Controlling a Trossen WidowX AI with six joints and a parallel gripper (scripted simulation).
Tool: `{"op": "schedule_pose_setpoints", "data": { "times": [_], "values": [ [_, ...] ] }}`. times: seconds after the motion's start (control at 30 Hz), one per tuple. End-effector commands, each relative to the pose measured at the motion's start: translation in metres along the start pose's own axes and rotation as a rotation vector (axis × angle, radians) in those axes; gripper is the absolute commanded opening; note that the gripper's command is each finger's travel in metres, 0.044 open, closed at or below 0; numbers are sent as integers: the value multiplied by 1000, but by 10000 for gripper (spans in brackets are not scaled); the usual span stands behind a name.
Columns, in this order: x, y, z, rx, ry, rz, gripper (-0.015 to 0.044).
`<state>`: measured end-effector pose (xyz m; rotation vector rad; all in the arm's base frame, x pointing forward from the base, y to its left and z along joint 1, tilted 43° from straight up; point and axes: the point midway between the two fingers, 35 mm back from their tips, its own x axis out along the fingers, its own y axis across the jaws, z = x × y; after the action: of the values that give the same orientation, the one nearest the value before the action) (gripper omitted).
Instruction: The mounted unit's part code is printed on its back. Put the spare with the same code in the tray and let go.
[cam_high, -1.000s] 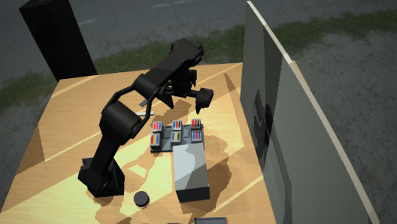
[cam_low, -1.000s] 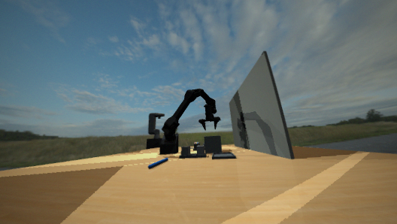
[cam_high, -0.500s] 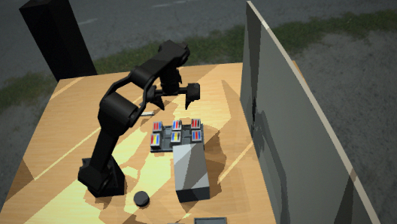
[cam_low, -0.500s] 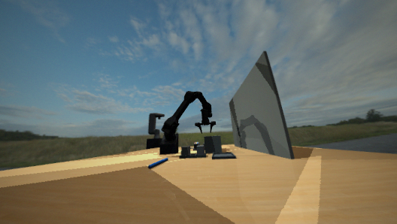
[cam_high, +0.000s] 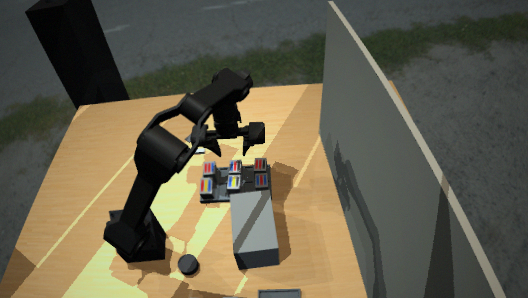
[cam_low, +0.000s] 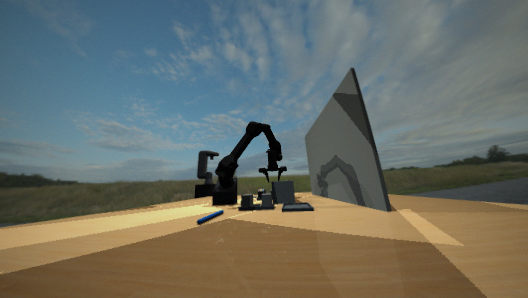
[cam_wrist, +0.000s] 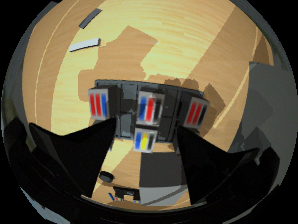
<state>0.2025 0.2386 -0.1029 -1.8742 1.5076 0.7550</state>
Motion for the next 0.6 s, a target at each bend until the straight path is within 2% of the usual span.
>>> {"op": "schedule_pose_setpoints", "data": {
  "times": [0.0, 0.57],
  "values": [
    [5, 0, -1, -5, 5, -1, 300],
    [33, -2, 0, -5, 5, -2, 300]
  ]
}}
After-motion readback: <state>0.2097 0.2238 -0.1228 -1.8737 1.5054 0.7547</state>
